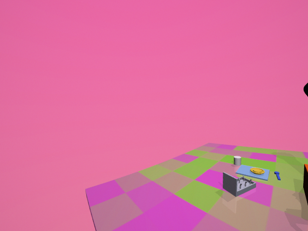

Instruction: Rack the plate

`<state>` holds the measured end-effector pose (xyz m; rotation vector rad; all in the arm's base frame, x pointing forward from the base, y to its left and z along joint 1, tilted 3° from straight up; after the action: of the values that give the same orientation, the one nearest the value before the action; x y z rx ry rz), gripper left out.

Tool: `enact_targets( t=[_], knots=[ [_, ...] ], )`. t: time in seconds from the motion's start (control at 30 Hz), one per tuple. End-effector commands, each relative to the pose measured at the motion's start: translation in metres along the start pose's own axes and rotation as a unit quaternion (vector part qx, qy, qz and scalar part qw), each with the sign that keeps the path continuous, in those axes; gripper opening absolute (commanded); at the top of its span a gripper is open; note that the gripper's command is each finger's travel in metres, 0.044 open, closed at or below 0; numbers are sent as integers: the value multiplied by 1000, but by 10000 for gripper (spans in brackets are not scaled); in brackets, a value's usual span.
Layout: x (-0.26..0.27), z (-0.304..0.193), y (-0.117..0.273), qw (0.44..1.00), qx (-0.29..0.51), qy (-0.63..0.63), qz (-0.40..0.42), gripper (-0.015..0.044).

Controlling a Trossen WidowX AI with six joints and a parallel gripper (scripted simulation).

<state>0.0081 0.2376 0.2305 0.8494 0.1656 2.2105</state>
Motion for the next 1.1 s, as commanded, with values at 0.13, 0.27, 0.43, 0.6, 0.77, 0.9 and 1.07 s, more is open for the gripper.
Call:
enact_targets(
  t=[0.13, 0.27, 0.43, 0.6, 0.77, 0.9, 1.07],
  knots=[
    [-12, 13, -19, 998, -1, 30, -52, 400],
    [-28, 28, -39, 992, 6, 59, -111, 400],
    [-55, 51, -60, 978, 25, 90, -184, 400],
    [-88, 74, -75, 960, 56, 110, -252, 400],
    [-129, 98, -85, 936, 95, 112, -321, 400],
    [-164, 116, -87, 914, 131, 103, -370, 400],
    [-211, 136, -81, 885, 184, 78, -420, 400]
  ],
)
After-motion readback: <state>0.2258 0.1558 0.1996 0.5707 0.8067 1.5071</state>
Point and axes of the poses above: the point midway between the two fingers, 35 mm back from their tips, its own y axis back along the fingers, its own x axis across the jaws, z = x × y, the point moved 6 cm from there along y, back along the fingers, and after that the axes turned 6 degrees about -y, right-handed, at the moved point
